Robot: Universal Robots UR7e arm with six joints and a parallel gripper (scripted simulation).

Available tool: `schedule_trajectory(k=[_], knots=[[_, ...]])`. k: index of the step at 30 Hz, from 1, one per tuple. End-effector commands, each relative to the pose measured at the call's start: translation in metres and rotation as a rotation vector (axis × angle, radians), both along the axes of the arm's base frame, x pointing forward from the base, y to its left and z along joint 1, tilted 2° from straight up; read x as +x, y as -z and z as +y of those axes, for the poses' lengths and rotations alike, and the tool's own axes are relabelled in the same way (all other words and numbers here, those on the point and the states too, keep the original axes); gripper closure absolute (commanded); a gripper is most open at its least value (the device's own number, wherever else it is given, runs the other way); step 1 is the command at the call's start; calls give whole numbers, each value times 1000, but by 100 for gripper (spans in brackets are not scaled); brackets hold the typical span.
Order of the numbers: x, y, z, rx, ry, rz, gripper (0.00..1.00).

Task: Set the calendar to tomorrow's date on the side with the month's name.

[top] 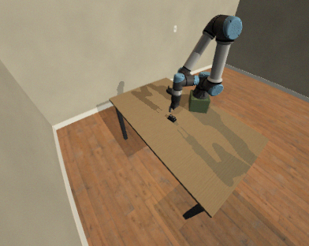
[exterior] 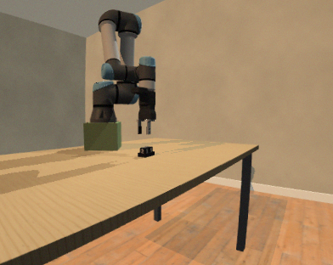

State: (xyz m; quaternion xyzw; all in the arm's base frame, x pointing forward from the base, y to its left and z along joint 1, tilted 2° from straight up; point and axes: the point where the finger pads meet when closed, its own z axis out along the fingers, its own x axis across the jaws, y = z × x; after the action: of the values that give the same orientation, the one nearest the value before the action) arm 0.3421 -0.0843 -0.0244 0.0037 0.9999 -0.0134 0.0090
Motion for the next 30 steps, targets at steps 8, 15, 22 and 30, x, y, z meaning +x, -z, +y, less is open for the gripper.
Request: schedule_trajectory(k=[8, 15, 22, 30], knots=[[0, 1, 0, -1, 0, -1, 13], [1, 7, 0, -1, 0, -1, 13], [1, 13, -1, -1, 0, -1, 13], [1, 25, -1, -1, 0, -1, 13]])
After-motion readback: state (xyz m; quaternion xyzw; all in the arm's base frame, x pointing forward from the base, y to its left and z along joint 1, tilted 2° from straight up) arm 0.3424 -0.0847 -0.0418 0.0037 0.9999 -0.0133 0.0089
